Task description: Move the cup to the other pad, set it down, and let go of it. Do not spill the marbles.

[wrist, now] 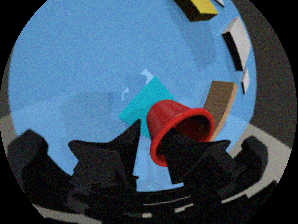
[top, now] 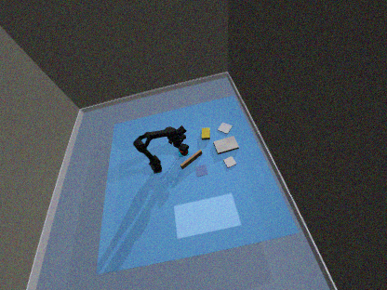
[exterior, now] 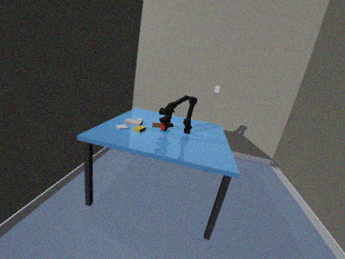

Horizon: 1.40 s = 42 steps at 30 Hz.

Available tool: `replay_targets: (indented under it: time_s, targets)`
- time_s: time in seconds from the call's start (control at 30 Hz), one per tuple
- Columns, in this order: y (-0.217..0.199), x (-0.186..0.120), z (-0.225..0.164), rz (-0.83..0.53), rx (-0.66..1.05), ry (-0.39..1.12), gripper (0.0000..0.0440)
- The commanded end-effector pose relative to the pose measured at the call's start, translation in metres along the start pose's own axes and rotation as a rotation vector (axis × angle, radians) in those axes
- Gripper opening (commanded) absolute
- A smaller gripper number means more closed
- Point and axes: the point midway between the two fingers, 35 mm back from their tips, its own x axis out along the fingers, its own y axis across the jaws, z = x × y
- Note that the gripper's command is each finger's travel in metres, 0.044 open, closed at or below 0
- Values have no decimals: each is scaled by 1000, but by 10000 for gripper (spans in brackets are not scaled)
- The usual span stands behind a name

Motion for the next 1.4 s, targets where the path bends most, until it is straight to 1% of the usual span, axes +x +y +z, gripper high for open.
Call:
replay_targets:
  time_s: [0.0, 0.07, 0.17, 0.47, 0.7, 1.1, 1.37]
  targets:
    - [0, -1, -2, -7, 1, -5, 130]
    - [1, 0, -4, -14, -4, 0, 115]
    - [3, 0, -5, -16, -13, -8, 109]
    - [8, -2, -5, -17, -34, -39, 129]
    - [12, -1, -5, -14, -50, -59, 131]
    - [15, -10, -1, 14, -53, -134, 95]
    - [16, -15, 0, 20, -43, -181, 89]
